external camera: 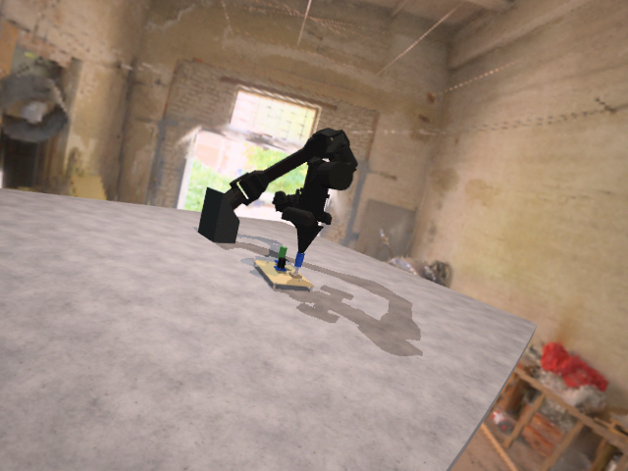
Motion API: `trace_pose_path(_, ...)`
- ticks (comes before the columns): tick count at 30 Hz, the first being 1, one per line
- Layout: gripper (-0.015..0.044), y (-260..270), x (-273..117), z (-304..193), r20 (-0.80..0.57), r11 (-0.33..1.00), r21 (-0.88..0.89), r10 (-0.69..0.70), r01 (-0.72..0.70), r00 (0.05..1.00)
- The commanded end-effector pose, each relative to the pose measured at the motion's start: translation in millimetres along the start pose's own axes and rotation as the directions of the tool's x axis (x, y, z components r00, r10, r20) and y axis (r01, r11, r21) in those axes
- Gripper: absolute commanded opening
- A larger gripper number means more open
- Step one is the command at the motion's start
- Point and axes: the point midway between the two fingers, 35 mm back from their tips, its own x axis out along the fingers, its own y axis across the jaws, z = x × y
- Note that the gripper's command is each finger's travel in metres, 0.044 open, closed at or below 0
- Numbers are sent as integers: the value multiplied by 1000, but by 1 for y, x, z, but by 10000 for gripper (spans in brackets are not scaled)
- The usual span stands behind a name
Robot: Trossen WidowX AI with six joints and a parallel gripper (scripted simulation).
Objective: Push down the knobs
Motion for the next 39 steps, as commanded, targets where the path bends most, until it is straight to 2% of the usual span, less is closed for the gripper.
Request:
trace_pose_path(1, 0, -2, 17, -3, 17, 1000, -22, -14, 14, 1000)
trace_pose_path(39, 0, -3, 24, -3, 17, 1000, -22, -14, 14, 1000)
